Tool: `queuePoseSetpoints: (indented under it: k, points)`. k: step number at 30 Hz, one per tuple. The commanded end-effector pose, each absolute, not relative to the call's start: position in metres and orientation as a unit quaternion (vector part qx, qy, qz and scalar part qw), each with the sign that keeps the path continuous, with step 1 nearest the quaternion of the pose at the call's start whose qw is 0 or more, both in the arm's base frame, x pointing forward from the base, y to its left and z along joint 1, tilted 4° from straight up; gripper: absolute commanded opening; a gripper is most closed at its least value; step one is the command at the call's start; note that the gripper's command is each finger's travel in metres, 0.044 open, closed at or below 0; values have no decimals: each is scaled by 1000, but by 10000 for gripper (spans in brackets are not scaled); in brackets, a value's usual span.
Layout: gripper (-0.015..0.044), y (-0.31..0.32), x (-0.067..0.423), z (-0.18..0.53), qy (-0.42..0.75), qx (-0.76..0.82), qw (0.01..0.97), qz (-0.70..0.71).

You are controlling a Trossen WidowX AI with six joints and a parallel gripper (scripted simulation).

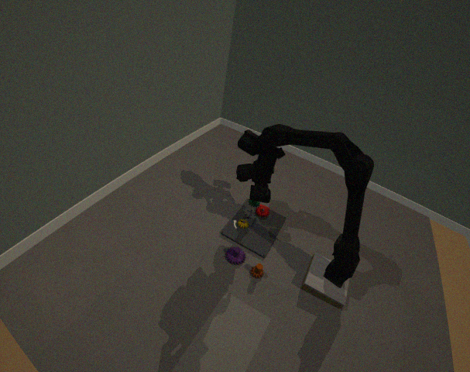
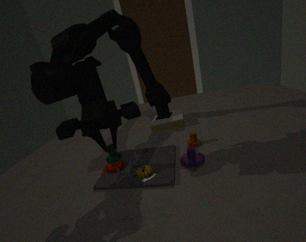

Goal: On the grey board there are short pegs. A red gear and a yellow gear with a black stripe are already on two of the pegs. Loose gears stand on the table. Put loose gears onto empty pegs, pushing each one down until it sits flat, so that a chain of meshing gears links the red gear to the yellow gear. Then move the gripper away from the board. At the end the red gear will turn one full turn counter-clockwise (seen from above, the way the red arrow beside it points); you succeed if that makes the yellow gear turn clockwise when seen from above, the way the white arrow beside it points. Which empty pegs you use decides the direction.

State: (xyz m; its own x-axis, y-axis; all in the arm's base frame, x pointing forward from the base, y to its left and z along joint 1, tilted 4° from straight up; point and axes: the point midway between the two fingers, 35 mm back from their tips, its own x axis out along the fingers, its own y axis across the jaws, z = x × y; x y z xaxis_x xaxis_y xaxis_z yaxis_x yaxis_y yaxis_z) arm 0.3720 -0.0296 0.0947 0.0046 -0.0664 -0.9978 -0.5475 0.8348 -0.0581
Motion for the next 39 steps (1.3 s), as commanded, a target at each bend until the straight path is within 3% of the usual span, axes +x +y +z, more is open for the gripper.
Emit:
queuePoseSetpoints:
  k: [1,39]
  points:
    - [0,-31,372,96,682,-228,671,179]
    - [0,-33,372,66,669,-271,655,224]
